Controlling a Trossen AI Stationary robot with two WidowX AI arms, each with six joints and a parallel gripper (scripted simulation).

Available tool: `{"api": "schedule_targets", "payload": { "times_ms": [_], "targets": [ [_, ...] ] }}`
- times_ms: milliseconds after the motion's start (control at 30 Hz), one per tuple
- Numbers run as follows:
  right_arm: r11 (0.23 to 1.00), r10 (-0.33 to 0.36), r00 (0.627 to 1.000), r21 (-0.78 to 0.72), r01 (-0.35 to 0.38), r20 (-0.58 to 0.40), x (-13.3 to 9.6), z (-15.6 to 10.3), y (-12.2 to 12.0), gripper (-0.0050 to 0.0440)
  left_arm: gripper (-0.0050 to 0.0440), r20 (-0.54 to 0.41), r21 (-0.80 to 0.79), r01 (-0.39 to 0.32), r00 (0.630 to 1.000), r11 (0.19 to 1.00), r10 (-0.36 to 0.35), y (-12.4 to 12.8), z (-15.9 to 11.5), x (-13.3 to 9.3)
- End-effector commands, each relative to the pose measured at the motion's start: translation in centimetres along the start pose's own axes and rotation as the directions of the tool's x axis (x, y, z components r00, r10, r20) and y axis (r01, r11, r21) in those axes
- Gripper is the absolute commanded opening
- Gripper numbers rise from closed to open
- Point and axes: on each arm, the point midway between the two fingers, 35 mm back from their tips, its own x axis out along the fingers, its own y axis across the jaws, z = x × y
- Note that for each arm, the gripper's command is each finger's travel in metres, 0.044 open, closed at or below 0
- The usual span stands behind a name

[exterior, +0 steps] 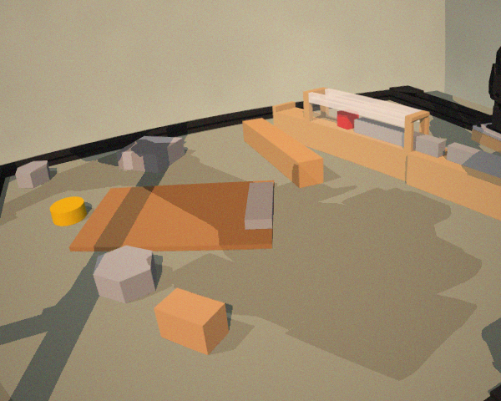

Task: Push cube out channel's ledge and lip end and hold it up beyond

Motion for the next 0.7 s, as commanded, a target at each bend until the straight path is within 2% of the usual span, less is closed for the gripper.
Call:
{"api": "schedule_targets", "payload": {
  "times_ms": [0, 300, 667],
  "targets": [
    [1.0, 0.002, 1.0, -0.001, -0.002, -0.001, -0.1, 0.0, 0.0, 0.0065, 0.04, 0.001, -0.002, 0.0, 1.0, 1.0, 0.0, 0.0, 0.0, 0.0],
    [1.0, 0.002, 1.0, -0.001, -0.002, -0.001, -0.1, 0.0, 0.0, 0.004, 0.04, 0.001, -0.002, 0.0, 1.0, 1.0, 0.0, 0.0, 0.0, 0.0],
    [1.0, -0.002, 1.0, 0.002, 0.002, 0.001, 0.0, 1.0, 0.0, 0.004, 0.04, 0.001, -0.002, 0.0, 1.0, 1.0, 0.0, 0.0, 0.0, 0.0]
  ]
}}
